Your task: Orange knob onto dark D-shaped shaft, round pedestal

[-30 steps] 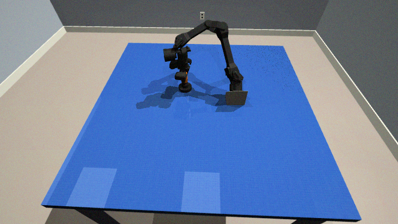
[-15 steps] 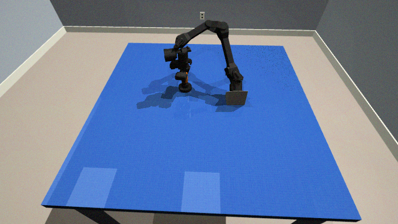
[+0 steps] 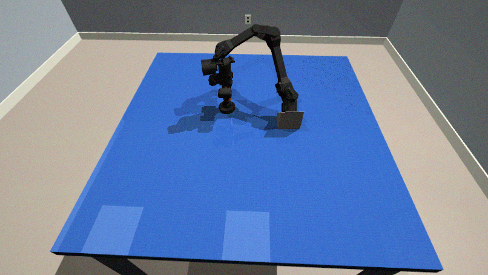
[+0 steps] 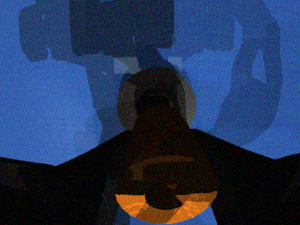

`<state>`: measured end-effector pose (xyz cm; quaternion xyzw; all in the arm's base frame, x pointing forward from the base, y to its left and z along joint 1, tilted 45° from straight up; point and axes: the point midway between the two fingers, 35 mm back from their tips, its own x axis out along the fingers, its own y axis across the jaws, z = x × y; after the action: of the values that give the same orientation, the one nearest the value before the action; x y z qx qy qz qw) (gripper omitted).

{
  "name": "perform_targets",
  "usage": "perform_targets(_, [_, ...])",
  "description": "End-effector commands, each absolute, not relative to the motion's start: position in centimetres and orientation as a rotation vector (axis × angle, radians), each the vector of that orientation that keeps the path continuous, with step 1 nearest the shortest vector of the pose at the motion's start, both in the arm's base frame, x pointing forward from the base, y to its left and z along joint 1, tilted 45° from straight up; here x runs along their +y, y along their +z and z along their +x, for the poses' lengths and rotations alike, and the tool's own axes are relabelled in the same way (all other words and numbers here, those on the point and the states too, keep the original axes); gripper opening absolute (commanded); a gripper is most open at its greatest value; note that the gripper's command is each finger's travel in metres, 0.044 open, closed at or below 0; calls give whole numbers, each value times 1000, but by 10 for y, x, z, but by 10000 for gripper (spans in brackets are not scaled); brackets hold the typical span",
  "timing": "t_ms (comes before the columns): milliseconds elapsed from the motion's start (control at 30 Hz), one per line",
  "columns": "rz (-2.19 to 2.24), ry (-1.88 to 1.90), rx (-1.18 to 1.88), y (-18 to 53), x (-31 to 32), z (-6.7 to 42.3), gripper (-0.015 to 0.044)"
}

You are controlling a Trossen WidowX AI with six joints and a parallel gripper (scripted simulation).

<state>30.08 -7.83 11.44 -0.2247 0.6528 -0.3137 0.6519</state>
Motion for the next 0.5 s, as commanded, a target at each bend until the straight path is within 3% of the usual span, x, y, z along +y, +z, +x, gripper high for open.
perform_targets(0, [-550,-674,1495,116,-78,304,0])
perform_targets(467, [-550,-675,1495,112,-79,307,0])
